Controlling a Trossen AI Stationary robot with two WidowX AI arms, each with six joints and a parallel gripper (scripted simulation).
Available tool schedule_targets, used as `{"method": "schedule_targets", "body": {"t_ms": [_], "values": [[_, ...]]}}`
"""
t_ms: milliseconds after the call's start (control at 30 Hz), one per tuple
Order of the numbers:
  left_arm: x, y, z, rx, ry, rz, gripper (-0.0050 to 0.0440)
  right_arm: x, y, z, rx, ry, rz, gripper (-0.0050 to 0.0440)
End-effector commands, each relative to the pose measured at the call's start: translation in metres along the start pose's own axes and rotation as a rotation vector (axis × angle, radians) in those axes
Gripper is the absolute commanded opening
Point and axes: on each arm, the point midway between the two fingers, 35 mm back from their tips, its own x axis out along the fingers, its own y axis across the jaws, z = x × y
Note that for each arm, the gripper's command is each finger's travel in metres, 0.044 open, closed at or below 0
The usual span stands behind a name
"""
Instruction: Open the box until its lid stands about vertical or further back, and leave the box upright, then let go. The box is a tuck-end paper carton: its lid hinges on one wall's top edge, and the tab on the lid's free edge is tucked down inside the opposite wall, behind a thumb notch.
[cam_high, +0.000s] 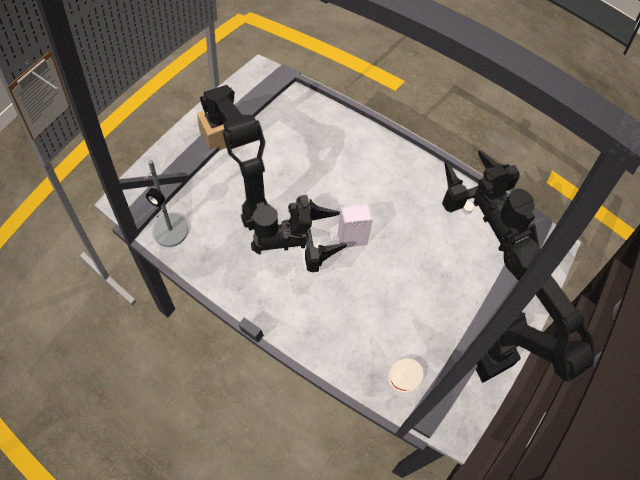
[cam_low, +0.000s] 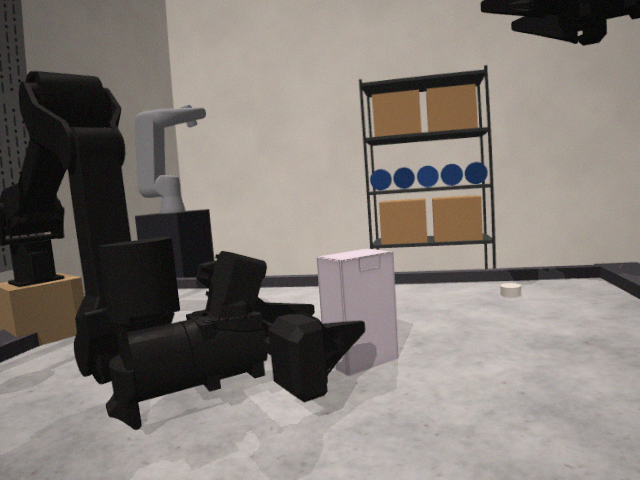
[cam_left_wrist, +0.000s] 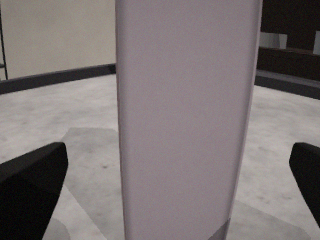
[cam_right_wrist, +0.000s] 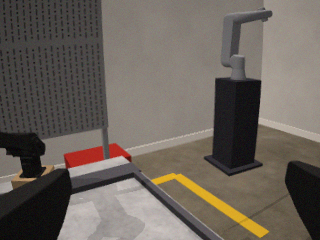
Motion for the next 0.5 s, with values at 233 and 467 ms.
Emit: {"method": "schedule_targets", "body": {"t_ms": [233,467], "values": [[0.011,-0.004,0.009,-0.020,-0.006,0.001,0.0440,-0.001,-0.001,0.007,0.004,-0.020,-0.006,0.0440],[0.017,-0.004,0.009,-0.020,-0.007,0.001,0.0440,-0.001,-0.001,0.007,0.004,-0.020,-0.006,0.0440]]}}
